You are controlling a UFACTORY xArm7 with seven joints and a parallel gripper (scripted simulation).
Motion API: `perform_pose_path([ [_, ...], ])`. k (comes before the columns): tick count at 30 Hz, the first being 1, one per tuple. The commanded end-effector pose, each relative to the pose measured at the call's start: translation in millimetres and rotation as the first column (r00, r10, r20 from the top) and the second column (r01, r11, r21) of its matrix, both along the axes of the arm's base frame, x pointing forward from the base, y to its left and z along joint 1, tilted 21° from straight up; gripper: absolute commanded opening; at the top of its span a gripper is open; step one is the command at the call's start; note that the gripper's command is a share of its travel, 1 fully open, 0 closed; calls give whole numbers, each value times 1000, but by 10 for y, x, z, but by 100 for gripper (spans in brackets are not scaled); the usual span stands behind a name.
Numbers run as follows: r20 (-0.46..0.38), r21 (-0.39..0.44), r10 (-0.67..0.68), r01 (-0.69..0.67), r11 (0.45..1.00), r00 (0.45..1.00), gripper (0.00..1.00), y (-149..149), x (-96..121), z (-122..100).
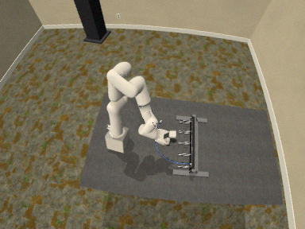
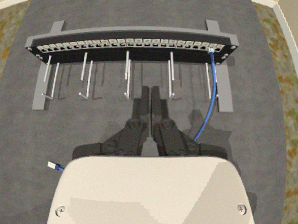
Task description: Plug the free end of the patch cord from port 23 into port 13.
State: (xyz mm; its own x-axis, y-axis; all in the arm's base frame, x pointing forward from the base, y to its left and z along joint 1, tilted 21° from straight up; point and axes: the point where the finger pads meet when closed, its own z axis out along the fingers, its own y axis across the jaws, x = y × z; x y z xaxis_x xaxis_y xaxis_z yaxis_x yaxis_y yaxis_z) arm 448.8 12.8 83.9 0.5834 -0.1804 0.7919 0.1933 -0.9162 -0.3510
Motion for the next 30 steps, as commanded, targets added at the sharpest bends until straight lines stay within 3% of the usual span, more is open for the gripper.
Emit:
perform_pose_path([
  [1,3,0,0,0,1000,1000,0,-24,19,5],
  [10,3,0,0,0,1000,1000,0,32,142,-73],
  [20,3,0,0,0,1000,1000,0,298,729,-442],
  [22,3,0,0,0,1000,1000,0,298,729,-442],
  [30,3,0,0,0,1000,1000,0,463,1094,-672],
])
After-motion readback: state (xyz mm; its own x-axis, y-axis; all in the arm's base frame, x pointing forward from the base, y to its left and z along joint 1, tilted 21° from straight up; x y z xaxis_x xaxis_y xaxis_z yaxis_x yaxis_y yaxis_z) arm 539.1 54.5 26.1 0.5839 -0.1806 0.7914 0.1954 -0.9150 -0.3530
